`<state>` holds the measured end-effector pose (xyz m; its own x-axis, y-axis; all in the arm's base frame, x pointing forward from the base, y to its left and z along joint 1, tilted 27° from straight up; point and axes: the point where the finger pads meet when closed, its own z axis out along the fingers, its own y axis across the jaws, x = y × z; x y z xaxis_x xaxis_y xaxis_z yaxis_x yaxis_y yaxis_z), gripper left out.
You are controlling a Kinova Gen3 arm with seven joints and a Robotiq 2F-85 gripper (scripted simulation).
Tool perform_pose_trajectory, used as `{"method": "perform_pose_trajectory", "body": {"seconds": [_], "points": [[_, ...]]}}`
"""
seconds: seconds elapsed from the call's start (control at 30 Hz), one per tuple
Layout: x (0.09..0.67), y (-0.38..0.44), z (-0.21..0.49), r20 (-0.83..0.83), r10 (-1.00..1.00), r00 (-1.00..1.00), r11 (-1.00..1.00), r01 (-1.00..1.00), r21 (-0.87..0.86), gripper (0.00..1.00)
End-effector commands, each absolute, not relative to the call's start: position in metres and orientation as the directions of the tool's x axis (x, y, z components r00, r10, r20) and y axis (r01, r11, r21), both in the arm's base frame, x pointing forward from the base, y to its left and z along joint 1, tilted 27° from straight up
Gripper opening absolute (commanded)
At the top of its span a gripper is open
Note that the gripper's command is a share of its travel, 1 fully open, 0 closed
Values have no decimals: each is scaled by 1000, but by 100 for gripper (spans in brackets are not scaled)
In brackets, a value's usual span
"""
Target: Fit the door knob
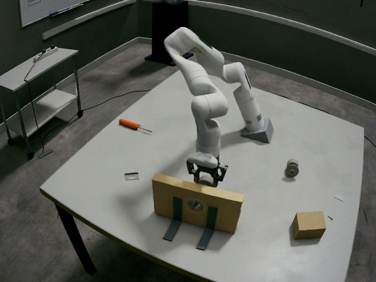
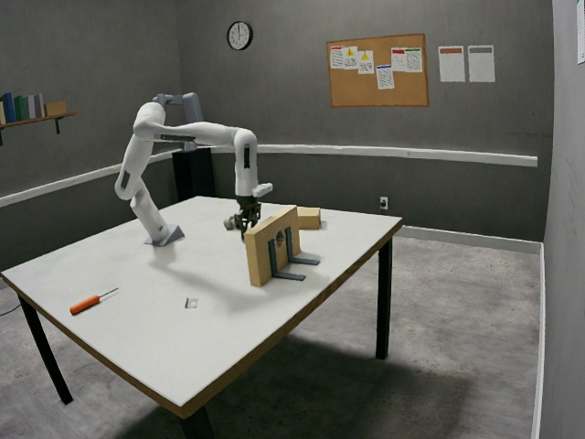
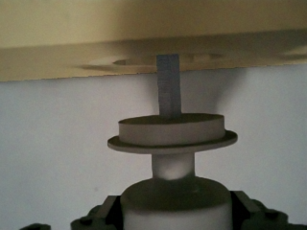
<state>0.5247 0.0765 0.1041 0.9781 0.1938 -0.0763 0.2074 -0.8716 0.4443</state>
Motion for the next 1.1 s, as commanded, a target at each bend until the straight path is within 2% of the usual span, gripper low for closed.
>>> {"method": "perform_pose_trajectory", "body": {"seconds": [0.0,1.07], "points": [[525,77,105,-74,195,978,-872,207,444,63],[530,79,105,-74,195,978,-872,207,444,63]]}}
